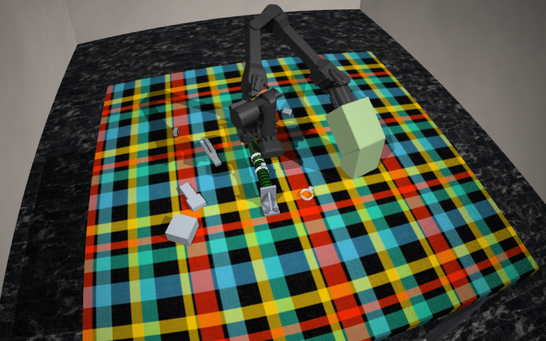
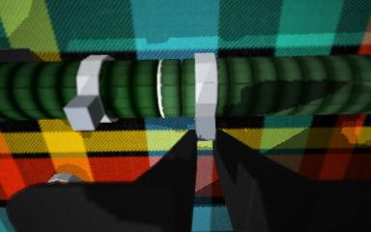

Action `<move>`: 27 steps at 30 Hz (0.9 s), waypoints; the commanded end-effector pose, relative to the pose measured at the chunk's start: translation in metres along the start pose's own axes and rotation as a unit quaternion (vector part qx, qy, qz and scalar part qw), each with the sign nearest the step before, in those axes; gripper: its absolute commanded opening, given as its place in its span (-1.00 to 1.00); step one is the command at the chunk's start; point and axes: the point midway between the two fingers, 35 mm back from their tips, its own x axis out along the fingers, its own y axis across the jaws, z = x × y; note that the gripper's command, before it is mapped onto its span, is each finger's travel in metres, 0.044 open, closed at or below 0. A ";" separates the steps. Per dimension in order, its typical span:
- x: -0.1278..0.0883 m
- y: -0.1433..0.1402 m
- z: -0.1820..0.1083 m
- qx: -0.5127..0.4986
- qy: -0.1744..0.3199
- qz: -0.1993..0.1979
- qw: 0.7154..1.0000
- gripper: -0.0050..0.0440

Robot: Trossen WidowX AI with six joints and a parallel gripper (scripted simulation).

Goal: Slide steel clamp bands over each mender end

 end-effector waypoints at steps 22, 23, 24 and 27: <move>-0.045 0.001 0.001 0.000 0.000 0.001 1.000 -0.43; -0.049 0.000 0.000 0.000 0.000 0.000 1.000 -0.43; -0.050 0.000 0.000 0.000 0.000 0.000 1.000 -0.43; -0.050 0.000 0.000 0.000 0.000 0.000 1.000 -0.43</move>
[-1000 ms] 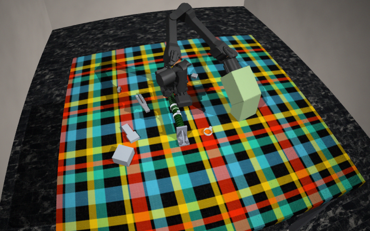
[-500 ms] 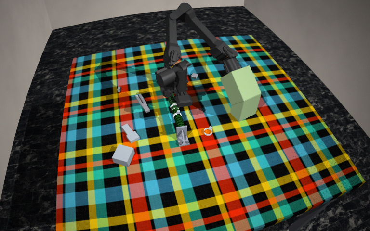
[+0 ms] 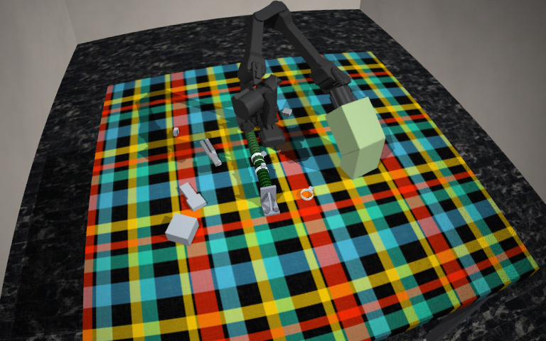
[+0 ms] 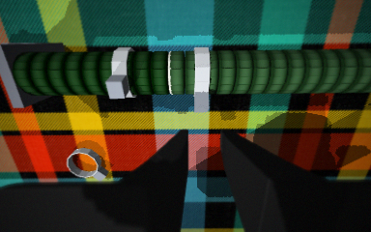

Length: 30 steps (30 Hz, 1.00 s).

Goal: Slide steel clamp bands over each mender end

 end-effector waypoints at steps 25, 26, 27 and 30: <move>-0.005 -0.001 0.000 0.002 0.001 -0.001 1.000 1.00; -0.005 -0.001 0.000 0.002 0.001 -0.001 1.000 1.00; -0.005 -0.001 0.000 0.002 0.001 -0.001 1.000 1.00; -0.027 -0.001 0.000 0.001 0.001 0.000 1.000 1.00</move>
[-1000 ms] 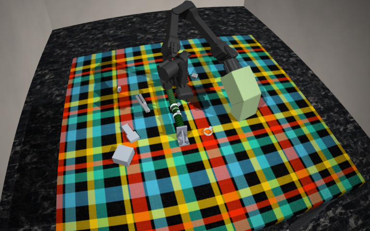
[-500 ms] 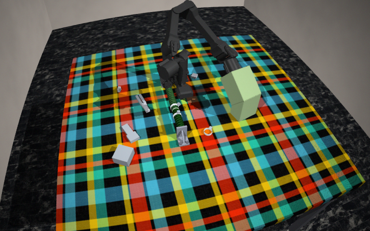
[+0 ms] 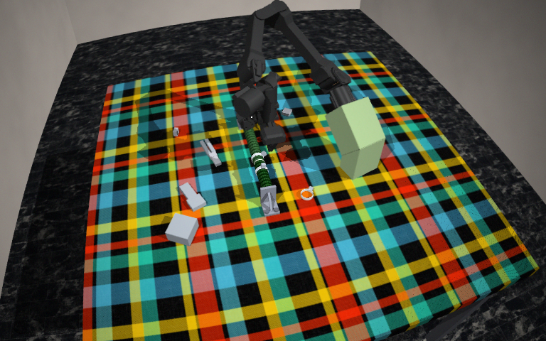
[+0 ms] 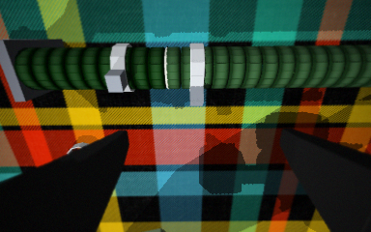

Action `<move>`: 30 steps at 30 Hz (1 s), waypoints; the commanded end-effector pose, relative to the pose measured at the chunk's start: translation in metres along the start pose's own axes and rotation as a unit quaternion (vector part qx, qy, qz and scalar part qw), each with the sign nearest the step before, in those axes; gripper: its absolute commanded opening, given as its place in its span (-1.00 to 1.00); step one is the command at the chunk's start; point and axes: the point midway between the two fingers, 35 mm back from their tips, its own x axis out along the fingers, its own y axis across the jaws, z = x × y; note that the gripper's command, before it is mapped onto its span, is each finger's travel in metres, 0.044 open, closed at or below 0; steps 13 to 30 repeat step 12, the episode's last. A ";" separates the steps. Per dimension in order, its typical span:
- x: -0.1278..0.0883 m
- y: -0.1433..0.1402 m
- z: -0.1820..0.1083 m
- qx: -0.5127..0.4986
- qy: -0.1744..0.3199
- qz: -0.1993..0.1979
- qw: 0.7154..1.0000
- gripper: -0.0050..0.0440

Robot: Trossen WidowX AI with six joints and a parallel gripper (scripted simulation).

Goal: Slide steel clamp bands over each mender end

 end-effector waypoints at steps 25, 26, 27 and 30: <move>-0.030 0.001 0.002 0.003 -0.004 0.003 1.000 1.00; -0.030 0.001 0.002 0.003 -0.004 0.003 1.000 1.00; -0.030 0.001 0.002 0.003 -0.004 0.003 1.000 1.00; -0.030 0.001 0.002 0.003 -0.004 0.003 1.000 1.00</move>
